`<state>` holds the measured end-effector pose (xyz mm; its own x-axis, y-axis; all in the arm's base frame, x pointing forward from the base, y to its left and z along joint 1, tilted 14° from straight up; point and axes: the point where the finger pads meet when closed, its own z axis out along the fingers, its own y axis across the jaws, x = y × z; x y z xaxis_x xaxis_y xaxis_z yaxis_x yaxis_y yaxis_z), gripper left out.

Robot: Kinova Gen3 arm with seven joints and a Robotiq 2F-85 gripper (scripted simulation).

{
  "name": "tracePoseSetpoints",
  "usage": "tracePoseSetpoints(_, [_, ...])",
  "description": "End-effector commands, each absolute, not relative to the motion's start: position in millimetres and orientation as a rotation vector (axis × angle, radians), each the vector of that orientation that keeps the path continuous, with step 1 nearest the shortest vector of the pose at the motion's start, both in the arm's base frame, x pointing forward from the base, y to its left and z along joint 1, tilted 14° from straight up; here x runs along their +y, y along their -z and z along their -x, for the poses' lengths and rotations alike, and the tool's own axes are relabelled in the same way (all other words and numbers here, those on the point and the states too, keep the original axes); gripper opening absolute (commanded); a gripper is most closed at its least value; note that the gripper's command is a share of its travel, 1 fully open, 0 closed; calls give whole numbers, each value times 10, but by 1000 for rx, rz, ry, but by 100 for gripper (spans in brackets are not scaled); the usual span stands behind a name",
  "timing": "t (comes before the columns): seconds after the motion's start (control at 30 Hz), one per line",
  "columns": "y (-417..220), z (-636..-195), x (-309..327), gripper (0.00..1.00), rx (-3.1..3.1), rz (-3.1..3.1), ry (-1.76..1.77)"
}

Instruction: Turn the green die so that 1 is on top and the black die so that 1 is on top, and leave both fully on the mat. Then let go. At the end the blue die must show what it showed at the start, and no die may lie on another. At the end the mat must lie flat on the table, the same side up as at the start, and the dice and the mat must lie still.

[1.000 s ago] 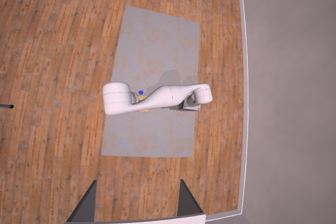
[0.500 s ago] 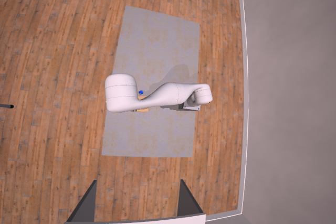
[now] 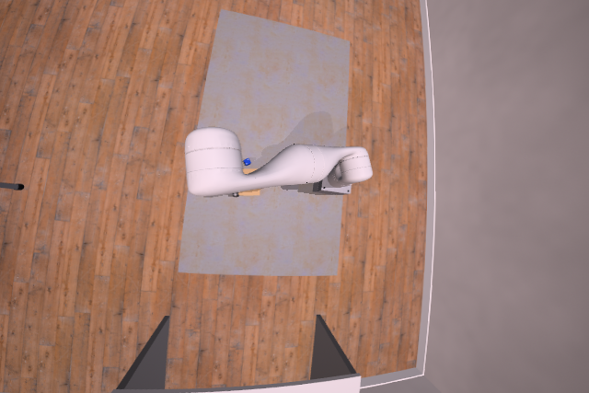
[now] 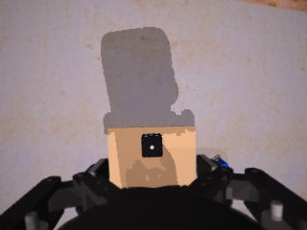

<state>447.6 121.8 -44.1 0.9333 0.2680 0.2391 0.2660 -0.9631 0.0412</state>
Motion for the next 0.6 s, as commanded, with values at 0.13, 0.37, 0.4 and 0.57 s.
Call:
tracePoseSetpoints(0.13, [434, -4481, 1221, 100, 425, -3081, -385])
tracePoseSetpoints(0.37, [418, -4477, 1220, 100, 425, -3081, -385])
tracePoseSetpoints(0.4, [404, -4473, 1220, 100, 425, -3081, -385])
tracePoseSetpoints(0.57, [256, -4436, 1216, 100, 425, -3081, -385])
